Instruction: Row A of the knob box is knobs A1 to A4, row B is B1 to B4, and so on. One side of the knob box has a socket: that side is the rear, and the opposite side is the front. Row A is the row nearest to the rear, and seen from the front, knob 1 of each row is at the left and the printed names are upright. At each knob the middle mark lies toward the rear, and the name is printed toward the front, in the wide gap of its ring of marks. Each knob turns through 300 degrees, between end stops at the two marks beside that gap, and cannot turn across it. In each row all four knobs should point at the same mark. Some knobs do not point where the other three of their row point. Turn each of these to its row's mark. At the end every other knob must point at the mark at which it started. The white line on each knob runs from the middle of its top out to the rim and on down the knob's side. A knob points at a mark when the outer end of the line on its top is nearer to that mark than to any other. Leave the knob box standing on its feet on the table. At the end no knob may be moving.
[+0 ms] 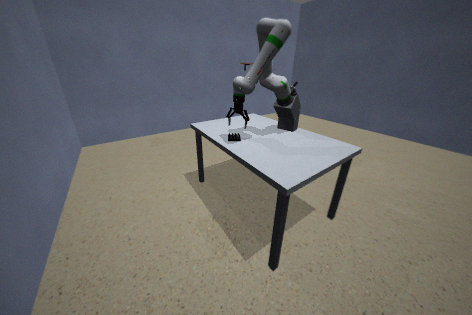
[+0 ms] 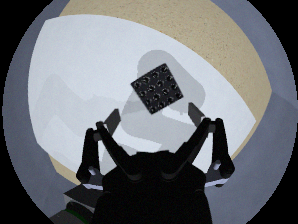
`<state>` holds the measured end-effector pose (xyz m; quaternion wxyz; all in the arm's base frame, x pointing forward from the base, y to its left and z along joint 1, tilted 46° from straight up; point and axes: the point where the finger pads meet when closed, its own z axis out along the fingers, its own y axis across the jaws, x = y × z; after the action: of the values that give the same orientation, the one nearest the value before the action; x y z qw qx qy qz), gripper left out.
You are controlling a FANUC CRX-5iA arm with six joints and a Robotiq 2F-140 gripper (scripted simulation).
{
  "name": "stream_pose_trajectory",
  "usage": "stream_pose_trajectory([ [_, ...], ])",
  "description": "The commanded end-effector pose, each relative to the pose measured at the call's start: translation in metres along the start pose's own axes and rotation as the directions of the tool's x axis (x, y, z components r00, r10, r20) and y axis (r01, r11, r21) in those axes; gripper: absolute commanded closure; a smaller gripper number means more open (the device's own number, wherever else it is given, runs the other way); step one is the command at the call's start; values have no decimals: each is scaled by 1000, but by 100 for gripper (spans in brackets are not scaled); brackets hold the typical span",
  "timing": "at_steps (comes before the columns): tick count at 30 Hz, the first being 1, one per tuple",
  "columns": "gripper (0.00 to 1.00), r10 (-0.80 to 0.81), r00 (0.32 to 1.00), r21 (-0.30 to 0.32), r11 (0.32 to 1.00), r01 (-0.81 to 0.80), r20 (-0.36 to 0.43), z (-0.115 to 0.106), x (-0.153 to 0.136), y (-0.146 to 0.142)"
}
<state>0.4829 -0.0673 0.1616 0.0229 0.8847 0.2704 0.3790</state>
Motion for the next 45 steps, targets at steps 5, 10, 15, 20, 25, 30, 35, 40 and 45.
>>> stream_pose_trajectory([
  [5, 0, -183, 982, 48, 982, 185, -46, -3, 4, 12],
  [10, 88, -183, 982, 48, 981, 185, -46, -3, 5, 12],
  [15, 88, -183, 982, 48, 981, 185, -46, -3, 5, 12],
  [20, 88, -183, 982, 48, 981, 185, -46, -3, 5, 12],
  [25, 88, -183, 982, 48, 981, 185, -46, -3, 5, 12],
  [30, 88, -183, 982, 48, 981, 185, -46, -3, 5, 12],
  [35, 88, -183, 982, 48, 981, 185, -46, -3, 5, 12],
  [40, 88, -183, 982, 48, 981, 185, -46, -3, 5, 12],
  [45, 88, -183, 982, 48, 981, 185, -46, -3, 5, 12],
])
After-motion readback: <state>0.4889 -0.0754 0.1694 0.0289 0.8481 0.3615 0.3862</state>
